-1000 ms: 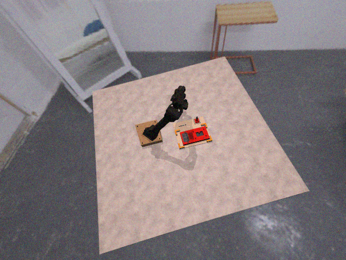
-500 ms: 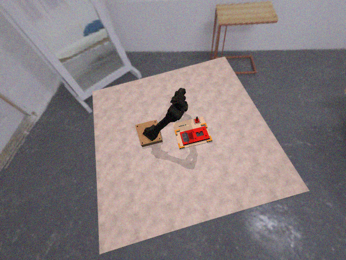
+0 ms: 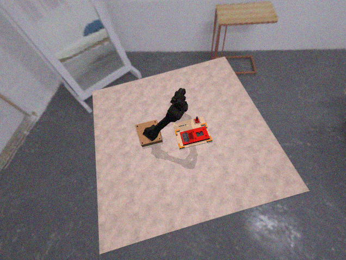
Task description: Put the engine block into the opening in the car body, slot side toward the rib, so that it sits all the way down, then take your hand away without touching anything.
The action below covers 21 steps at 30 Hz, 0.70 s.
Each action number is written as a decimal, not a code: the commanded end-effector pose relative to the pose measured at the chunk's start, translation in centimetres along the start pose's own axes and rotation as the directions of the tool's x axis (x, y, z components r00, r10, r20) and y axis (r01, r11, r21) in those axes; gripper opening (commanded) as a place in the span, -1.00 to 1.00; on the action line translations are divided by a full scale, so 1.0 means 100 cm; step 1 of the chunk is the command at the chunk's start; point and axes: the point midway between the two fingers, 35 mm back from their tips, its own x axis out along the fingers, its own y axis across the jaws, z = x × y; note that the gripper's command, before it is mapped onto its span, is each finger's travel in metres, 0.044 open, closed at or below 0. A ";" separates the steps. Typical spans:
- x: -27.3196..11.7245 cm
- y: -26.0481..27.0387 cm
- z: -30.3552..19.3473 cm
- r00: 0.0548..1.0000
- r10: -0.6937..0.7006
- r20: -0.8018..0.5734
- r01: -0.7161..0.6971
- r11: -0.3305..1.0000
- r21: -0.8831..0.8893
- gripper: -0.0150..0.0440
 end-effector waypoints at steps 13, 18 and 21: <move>-0.030 0.008 0.002 1.000 0.004 0.001 -0.004 1.000 -0.006 -0.49; -0.045 0.011 0.002 1.000 0.006 0.000 -0.006 1.000 -0.006 -0.49; -0.054 0.012 0.002 1.000 0.007 0.000 -0.007 1.000 -0.007 -0.49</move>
